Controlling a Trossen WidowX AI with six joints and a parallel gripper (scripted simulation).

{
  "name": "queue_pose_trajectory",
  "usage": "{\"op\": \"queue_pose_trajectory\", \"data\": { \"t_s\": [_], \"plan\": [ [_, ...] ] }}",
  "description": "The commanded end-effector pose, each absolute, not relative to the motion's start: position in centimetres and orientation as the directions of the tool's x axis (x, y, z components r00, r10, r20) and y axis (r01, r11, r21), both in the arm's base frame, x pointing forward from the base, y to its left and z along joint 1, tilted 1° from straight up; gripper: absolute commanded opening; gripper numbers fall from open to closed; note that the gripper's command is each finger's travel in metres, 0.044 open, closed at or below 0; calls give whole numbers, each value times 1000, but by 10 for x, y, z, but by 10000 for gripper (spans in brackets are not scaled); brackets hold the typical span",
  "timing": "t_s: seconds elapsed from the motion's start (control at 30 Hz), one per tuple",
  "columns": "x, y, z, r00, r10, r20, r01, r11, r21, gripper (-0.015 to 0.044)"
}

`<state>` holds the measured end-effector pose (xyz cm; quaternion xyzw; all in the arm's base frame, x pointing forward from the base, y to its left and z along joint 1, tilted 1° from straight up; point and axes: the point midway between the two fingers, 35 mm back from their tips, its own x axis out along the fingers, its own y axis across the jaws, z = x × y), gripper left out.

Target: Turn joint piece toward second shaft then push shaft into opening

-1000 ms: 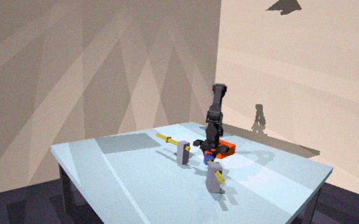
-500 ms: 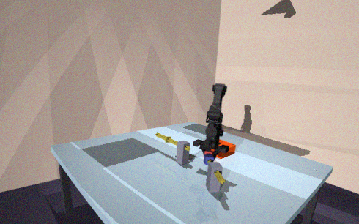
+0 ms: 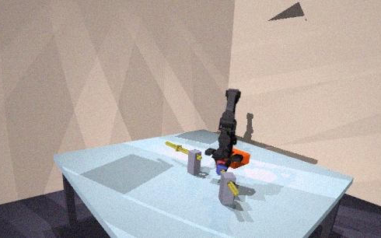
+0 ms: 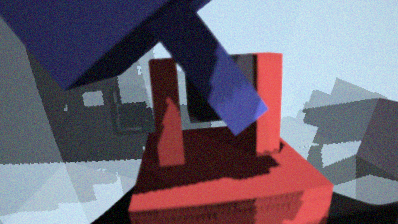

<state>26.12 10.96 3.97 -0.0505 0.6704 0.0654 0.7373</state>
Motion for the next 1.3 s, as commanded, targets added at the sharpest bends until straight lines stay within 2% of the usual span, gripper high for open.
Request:
{"op": "queue_pose_trajectory", "data": {
  "t_s": [0.0,1.0,1.07,1.23,1.27],
  "plan": [
    [261,109,39,90,28,-996,-169,986,12,182],
    [261,109,39,90,28,-996,-169,986,12,182],
    [261,110,40,92,29,-995,-164,986,13,147],
    [261,110,40,92,29,-995,-164,986,13,147],
    [261,110,40,92,29,-995,-164,986,13,121]
  ]
}}
